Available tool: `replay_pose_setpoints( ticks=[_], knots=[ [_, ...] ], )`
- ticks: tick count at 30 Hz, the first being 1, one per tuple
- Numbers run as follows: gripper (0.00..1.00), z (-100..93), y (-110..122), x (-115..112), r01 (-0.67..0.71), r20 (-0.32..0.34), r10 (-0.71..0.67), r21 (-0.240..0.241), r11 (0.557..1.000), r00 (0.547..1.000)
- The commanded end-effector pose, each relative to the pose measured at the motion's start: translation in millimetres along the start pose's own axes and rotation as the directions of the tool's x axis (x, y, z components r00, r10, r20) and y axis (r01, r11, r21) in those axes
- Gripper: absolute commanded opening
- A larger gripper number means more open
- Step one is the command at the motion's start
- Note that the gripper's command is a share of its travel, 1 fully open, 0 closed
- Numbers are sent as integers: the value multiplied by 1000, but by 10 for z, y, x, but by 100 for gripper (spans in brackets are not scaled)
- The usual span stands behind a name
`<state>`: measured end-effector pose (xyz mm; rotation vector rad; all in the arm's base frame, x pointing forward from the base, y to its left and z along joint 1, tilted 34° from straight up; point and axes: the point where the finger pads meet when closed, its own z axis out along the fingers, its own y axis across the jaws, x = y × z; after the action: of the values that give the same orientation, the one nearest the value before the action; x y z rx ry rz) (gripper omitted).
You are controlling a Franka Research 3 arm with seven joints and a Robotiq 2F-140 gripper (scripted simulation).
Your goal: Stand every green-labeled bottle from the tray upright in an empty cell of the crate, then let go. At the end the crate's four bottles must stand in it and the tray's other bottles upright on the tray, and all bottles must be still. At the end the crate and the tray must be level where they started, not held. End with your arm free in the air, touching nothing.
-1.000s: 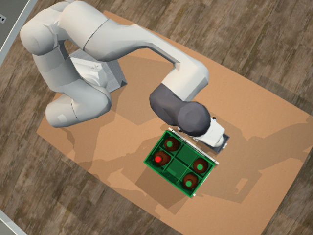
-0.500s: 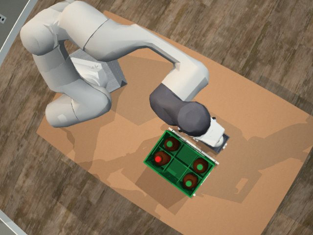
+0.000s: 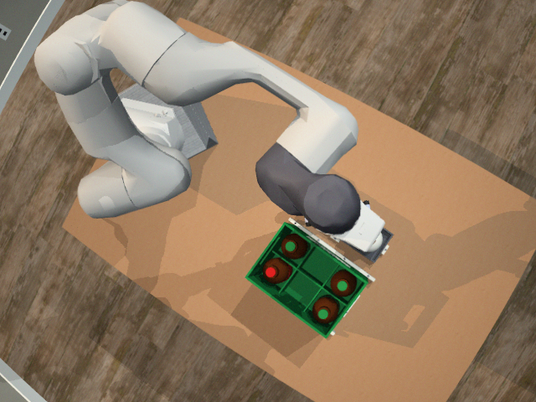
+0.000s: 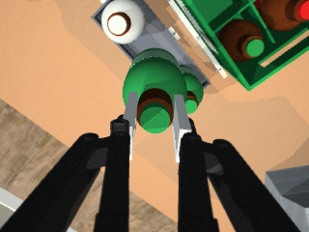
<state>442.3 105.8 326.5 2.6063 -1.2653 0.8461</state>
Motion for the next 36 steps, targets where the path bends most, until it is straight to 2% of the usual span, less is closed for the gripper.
replay_pose_setpoints(
  ticks=[1,23,36],
  knots=[
    [0,-38,-16,26,0,-7,0,7,1000,1000],
    [0,-38,78,125,0,-7,0,7,1000,1000],
    [0,-38,206,259,0,-7,0,7,1000,1000]
  ],
)
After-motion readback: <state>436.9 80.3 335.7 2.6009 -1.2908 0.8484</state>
